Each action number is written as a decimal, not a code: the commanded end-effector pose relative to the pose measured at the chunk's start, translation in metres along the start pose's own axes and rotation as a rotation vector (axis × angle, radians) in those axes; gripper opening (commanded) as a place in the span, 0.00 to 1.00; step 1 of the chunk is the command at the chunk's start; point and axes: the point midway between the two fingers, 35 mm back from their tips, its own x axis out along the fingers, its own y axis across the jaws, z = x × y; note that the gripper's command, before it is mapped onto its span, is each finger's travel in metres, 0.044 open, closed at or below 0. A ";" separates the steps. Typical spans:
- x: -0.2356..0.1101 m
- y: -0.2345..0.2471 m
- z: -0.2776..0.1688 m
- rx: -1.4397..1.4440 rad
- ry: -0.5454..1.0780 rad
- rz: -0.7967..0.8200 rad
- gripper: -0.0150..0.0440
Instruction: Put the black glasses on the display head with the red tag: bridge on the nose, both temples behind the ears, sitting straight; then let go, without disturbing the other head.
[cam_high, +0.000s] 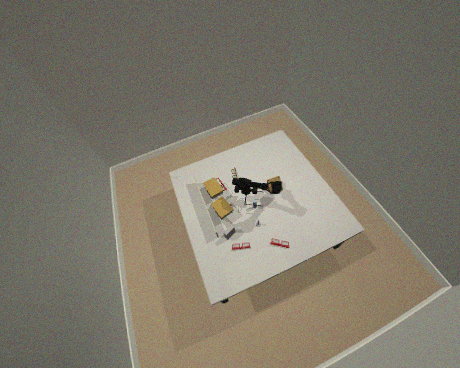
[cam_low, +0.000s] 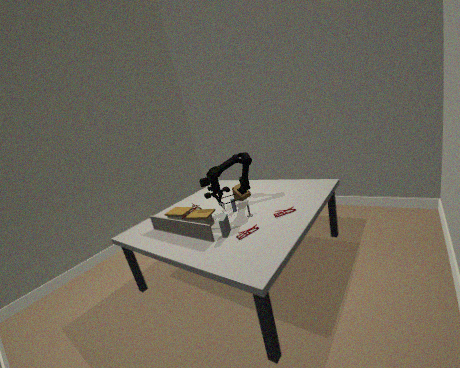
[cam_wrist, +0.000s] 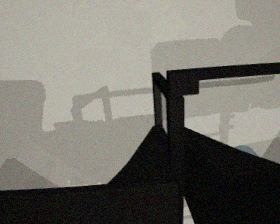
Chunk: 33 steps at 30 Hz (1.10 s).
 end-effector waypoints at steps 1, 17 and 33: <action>0.006 -0.001 0.000 0.005 0.006 -0.005 0.25; 0.020 -0.002 -0.001 0.005 0.007 -0.005 0.25; 0.033 -0.004 -0.001 0.005 0.008 -0.006 0.25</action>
